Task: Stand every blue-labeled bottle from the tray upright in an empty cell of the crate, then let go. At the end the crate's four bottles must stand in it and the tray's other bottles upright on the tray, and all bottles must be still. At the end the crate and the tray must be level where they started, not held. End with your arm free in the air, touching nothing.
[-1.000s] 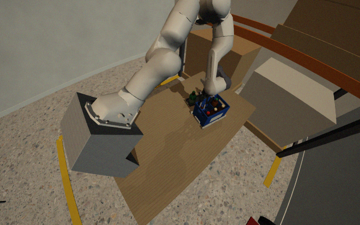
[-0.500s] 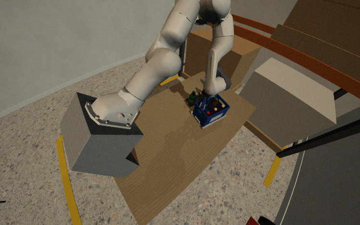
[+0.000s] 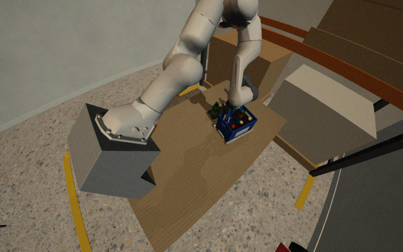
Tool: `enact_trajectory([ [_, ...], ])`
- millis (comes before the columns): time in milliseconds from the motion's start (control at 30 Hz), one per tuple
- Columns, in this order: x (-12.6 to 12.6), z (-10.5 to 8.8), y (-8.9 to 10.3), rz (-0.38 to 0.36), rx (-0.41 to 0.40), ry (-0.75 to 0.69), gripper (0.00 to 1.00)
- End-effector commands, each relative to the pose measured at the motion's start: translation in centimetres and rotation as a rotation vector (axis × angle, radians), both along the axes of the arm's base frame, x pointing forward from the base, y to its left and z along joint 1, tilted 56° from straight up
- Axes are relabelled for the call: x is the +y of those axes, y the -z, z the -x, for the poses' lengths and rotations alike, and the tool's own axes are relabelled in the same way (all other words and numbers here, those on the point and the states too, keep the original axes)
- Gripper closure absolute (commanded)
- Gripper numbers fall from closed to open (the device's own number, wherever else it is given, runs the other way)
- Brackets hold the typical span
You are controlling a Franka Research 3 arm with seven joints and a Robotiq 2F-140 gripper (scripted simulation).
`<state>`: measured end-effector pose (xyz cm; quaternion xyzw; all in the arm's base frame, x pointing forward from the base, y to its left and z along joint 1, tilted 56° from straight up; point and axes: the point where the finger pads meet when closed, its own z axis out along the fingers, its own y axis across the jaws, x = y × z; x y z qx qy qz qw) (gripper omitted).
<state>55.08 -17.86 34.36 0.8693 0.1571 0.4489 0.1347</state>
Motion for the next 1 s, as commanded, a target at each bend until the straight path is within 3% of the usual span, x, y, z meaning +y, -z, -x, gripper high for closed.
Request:
enact_trajectory([
  [0,-0.09,0.02,-0.1,0.004,-0.002,-0.001,1.0],
  [300,-0.09,0.02,-0.1,0.004,-0.002,-0.001,1.0],
  [333,-0.09,0.02,-0.1,0.004,-0.002,-0.001,0.62],
  [967,-0.09,0.02,-0.1,0.004,-0.002,-0.001,0.62],
])
